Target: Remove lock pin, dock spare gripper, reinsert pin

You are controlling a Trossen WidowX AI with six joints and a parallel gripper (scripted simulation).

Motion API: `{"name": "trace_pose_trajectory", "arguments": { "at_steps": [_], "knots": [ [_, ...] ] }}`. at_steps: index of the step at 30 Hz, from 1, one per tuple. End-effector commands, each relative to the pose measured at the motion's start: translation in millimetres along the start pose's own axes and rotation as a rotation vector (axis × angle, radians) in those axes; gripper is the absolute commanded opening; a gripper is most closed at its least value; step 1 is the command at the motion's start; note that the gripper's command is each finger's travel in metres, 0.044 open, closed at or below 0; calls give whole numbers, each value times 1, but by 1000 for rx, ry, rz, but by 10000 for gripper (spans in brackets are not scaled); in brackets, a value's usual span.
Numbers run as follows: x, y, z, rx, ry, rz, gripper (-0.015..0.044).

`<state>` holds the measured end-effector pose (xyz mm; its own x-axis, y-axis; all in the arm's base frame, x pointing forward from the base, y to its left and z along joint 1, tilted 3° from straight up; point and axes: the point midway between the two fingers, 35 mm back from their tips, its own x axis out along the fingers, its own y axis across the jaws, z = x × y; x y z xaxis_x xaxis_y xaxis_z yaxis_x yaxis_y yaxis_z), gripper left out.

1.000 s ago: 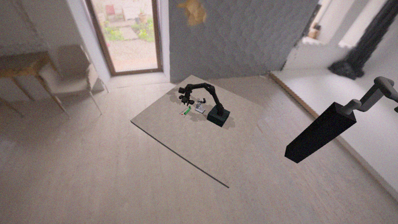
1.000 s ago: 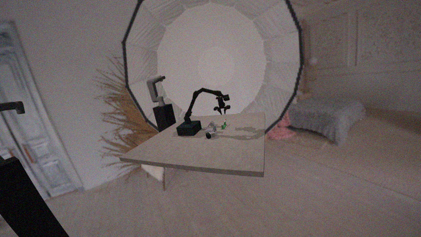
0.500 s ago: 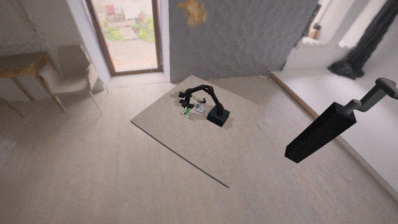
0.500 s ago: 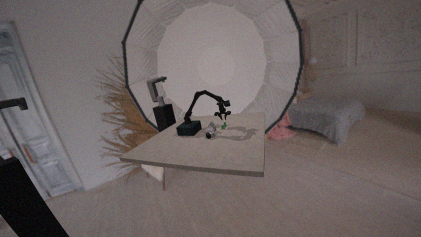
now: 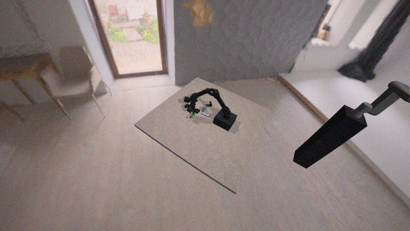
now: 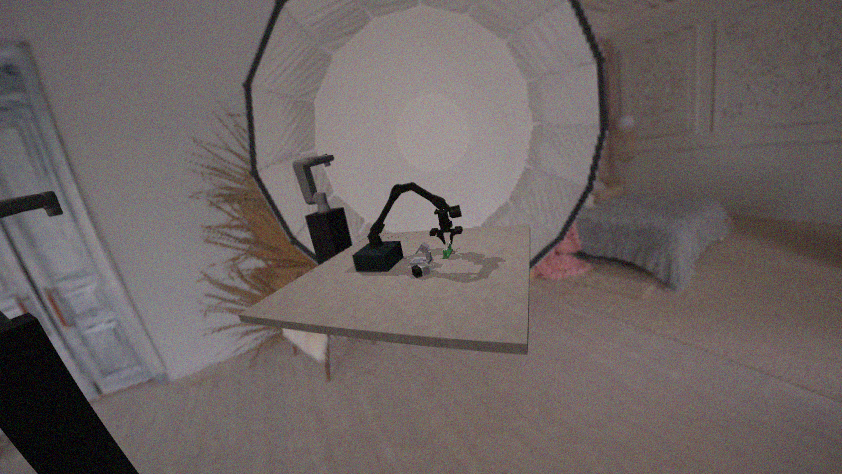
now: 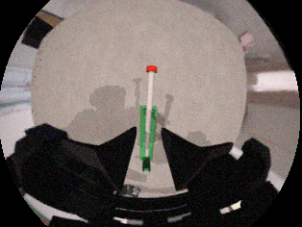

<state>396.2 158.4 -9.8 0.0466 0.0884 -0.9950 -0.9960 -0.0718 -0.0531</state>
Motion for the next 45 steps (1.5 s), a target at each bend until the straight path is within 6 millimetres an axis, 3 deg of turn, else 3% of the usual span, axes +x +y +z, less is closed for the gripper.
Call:
{"name": "trace_pose_trajectory", "arguments": {
  "at_steps": [1,20,27,36,45],
  "knots": [
    [8,1,-2,-4,6,3,180],
    [30,1,-5,-4,6,3,180],
    [30,1,-5,-4,6,3,0],
    [29,2,-5,-4,5,4,0],
    [13,4,-3,0,4,14,0]
  ]
}}
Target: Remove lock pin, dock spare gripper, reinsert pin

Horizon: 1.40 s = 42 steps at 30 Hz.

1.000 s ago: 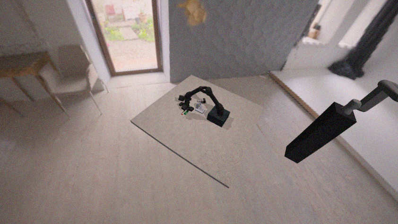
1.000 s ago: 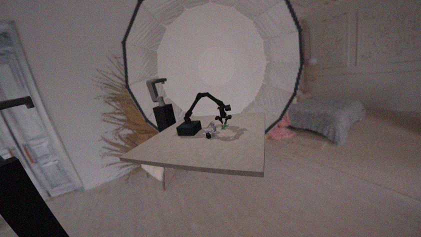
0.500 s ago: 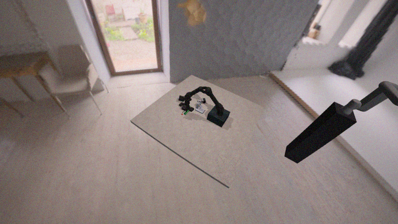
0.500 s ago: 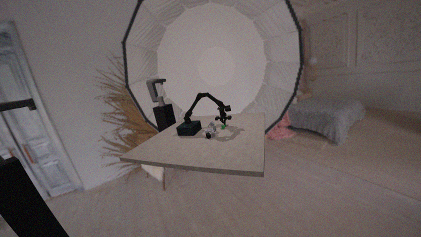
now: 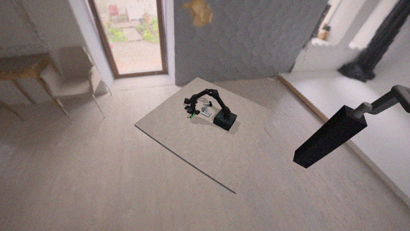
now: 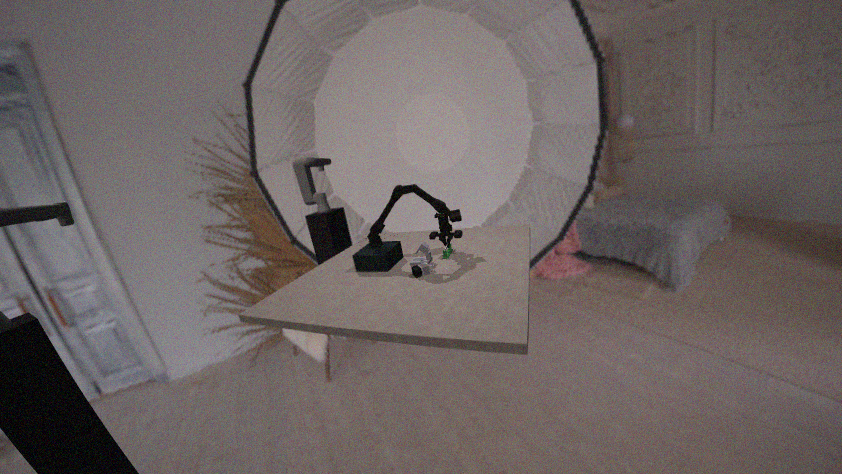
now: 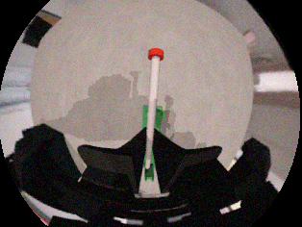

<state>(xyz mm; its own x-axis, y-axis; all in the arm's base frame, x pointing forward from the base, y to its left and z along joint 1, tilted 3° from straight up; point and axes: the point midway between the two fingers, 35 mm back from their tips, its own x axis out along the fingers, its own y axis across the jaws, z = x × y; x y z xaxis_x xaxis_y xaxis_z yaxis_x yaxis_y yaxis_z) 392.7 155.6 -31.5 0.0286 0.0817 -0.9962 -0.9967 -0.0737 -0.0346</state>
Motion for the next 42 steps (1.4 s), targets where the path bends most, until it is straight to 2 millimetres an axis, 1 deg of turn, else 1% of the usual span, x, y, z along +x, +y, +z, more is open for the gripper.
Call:
{"name": "trace_pose_trajectory", "arguments": {
  "at_steps": [1,10,11,12,18,38,42],
  "knots": [
    [-9,-1,1,0,-1,-3,0],
    [-22,2,2,-1,2,7,0],
    [-22,2,2,-1,2,7,0],
    [-16,3,1,-1,3,12,0],
    [-17,3,1,-1,3,12,0],
    [-39,-5,-53,-7,8,11,0],
    [-39,-5,-55,-8,8,11,0]
  ]
}}
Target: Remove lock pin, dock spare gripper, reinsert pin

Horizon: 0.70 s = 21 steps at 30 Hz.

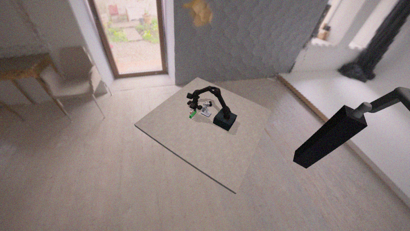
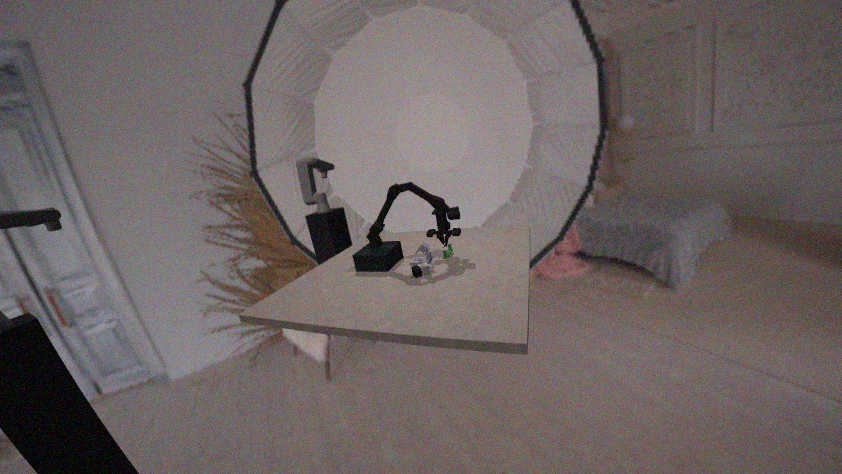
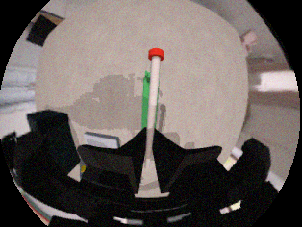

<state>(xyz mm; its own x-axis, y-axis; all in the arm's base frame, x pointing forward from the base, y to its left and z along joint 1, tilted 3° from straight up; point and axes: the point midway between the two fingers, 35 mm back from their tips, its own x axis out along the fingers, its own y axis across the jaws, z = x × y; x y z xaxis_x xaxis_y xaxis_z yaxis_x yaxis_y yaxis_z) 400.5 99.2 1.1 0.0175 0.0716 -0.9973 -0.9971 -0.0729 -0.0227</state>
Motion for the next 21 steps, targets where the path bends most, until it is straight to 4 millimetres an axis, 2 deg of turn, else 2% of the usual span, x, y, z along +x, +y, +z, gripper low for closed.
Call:
{"name": "trace_pose_trajectory", "arguments": {
  "at_steps": [1,21],
  "knots": [
    [-1,0,-1,-10,-1,-1,0],
    [30,-1,-5,-11,0,-2,0]
  ]
}}
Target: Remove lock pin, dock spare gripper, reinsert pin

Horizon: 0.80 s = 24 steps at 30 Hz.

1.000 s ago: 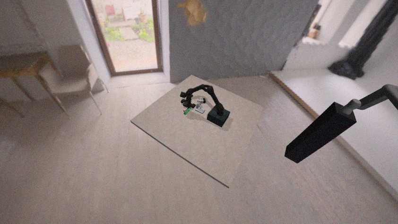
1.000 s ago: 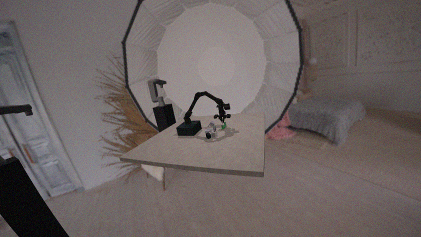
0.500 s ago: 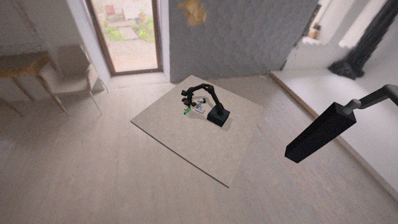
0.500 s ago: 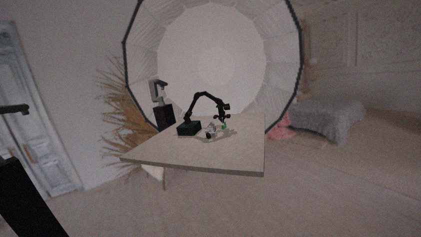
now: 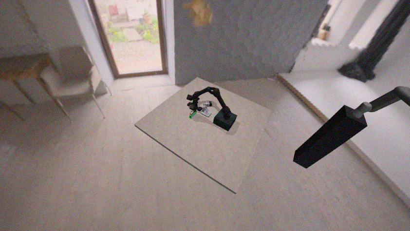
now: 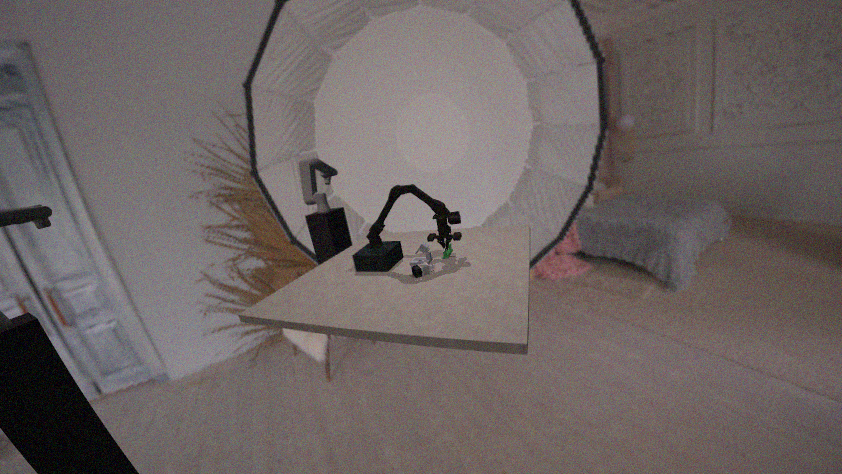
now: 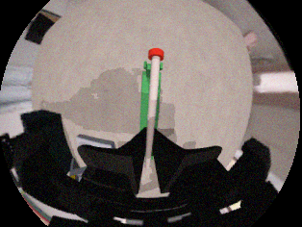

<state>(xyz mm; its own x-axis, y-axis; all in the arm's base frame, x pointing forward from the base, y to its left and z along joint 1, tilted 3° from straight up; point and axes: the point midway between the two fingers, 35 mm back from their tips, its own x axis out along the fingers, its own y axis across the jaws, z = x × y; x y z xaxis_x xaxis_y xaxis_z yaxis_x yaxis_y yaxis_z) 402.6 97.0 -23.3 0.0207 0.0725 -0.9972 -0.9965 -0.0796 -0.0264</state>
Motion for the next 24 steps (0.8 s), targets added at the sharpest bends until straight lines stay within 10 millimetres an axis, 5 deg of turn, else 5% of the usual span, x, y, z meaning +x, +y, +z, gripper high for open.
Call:
{"name": "trace_pose_trajectory", "arguments": {
  "at_steps": [1,24],
  "knots": [
    [7,1,-1,-4,0,1,0],
    [15,1,-2,-5,0,-1,0]
  ]
}}
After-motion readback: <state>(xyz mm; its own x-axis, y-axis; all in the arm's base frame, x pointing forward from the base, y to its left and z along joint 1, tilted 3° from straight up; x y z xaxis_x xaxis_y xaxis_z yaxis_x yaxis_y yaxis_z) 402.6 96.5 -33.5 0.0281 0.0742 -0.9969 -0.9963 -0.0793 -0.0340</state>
